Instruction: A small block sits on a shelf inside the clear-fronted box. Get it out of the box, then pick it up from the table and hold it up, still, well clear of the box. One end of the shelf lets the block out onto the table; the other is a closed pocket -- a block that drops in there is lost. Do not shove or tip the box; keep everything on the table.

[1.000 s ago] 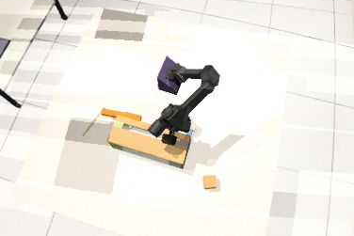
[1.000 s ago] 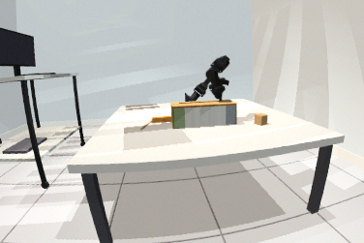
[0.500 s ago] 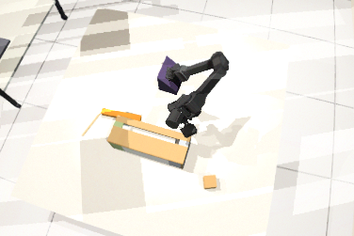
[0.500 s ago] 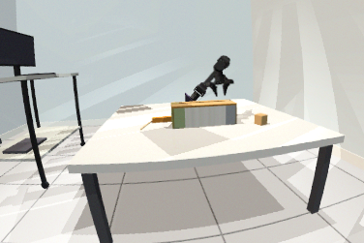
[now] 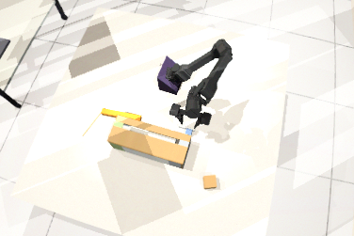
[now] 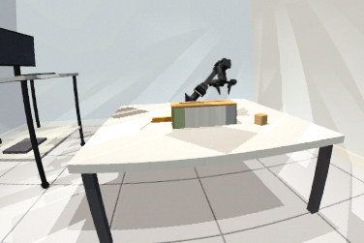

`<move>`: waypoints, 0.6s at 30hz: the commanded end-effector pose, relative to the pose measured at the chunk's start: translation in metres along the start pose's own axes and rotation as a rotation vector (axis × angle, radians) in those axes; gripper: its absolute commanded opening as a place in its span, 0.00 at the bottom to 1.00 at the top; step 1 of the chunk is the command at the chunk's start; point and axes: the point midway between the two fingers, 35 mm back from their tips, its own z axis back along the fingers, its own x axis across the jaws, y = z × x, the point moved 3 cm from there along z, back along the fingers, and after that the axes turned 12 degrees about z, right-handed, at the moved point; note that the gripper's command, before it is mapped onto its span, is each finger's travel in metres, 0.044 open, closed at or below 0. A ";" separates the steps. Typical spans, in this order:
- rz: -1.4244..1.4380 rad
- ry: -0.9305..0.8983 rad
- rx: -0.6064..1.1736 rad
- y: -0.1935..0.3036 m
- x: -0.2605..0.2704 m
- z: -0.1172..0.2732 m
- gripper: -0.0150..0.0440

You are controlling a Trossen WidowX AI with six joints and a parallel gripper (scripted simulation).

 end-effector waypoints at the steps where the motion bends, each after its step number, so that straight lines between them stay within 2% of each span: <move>1: 0.009 -0.004 -0.008 -0.011 -0.003 -0.027 0.74; 6: 0.005 0.006 0.001 -0.037 -0.012 -0.077 0.74; 18: 0.005 0.006 0.001 -0.041 -0.012 -0.089 0.74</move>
